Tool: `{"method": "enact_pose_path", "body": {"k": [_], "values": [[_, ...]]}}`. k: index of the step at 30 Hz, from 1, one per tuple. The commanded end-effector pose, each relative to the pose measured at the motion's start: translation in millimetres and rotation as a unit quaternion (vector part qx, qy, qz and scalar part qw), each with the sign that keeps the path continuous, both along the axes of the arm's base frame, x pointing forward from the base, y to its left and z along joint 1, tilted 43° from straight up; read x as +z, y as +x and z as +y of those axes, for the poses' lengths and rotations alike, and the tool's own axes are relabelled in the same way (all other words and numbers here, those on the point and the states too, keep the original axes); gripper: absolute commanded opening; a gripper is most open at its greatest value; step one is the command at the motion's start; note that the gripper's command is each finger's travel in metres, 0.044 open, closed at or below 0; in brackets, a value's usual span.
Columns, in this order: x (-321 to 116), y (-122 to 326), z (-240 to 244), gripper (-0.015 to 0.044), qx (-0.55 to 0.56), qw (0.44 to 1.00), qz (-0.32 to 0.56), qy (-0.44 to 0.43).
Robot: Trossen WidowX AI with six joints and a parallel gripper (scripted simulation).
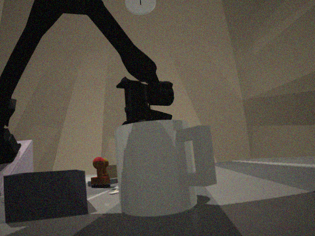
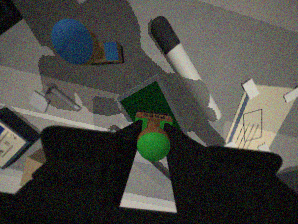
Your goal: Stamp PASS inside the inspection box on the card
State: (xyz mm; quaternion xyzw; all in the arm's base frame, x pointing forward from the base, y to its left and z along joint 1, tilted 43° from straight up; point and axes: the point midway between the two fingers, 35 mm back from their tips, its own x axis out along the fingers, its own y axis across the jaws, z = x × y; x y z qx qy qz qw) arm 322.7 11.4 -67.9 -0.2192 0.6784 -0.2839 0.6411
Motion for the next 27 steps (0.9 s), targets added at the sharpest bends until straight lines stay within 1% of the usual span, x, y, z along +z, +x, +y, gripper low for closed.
{"method": "enact_pose_path", "body": {"k": [1,27], "values": [[-1.2,0.3,-2.8,0.0000,0.000,1.000,-0.001,-0.002],[4.0,0.9,2.0,0.0000,0.000,1.000,-0.001,-0.002]]}}
